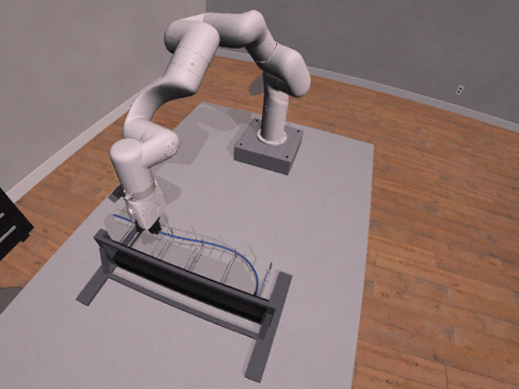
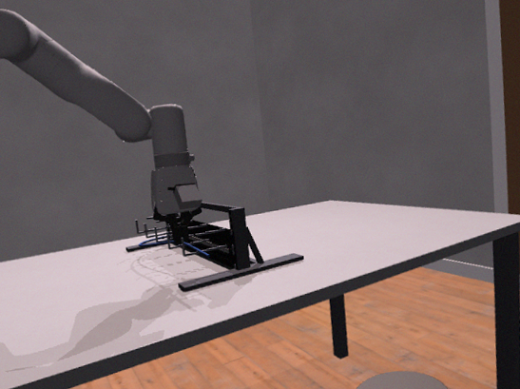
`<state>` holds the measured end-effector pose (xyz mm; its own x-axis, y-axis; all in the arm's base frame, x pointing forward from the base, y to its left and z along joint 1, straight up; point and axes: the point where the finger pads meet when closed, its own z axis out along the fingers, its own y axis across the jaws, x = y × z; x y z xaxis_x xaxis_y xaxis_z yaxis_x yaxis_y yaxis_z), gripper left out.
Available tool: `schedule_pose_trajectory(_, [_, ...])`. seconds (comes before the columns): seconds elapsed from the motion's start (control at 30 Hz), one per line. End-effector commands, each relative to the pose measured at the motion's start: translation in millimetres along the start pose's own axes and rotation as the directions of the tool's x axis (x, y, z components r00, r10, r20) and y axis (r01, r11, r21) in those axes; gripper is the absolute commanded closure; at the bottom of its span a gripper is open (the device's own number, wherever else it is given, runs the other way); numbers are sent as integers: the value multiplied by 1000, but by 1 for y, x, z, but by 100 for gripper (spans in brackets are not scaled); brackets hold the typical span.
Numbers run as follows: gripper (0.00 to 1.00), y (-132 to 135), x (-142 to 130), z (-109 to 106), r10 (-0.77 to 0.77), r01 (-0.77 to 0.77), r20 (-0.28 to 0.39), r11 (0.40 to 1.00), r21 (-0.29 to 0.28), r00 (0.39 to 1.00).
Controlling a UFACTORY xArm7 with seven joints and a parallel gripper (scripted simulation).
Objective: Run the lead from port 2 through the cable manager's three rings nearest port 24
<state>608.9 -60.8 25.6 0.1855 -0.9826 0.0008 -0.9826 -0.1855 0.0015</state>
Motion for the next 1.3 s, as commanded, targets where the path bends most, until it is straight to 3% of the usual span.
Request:
schedule_pose_trajectory(0.0, [100, -2, 0, 1, 0, 0, -1, 1000, 5, 1000])
schedule_pose_trajectory(0.87, [100, -3, 0, 6, 0, 0, -1, 1000, 5, 1000])
schedule_pose_trajectory(1.27, [100, -15, 0, 6, 0, 0, -1, 1000, 5, 1000])
